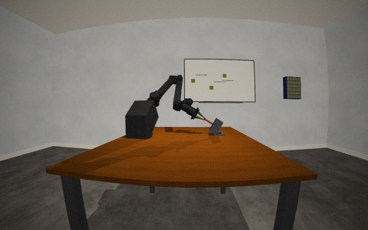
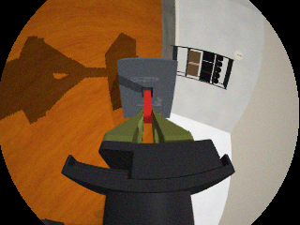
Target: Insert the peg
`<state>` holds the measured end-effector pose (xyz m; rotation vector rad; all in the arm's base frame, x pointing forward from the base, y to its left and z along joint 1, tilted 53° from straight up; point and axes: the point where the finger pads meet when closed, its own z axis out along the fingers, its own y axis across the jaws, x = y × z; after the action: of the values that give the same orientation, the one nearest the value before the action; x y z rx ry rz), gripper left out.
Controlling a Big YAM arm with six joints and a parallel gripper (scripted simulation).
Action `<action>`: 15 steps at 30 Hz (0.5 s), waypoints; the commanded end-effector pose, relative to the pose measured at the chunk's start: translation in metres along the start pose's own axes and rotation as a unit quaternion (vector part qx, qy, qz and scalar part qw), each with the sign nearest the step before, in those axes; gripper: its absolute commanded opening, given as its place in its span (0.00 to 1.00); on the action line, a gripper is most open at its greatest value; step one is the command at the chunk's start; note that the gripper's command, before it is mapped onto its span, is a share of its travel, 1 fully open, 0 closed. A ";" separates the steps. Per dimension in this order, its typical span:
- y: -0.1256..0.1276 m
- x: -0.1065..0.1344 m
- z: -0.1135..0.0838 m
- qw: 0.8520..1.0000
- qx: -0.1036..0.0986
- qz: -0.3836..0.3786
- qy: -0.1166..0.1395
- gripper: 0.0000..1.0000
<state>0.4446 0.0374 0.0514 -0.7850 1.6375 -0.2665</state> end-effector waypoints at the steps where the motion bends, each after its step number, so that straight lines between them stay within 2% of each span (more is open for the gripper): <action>1: 0.000 -0.003 0.005 1.000 0.003 0.007 -0.006 0.00; 15: 0.000 -0.003 0.012 1.000 0.003 0.007 -0.006 0.00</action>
<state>0.4525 0.0394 0.0504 -0.7840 1.6333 -0.2682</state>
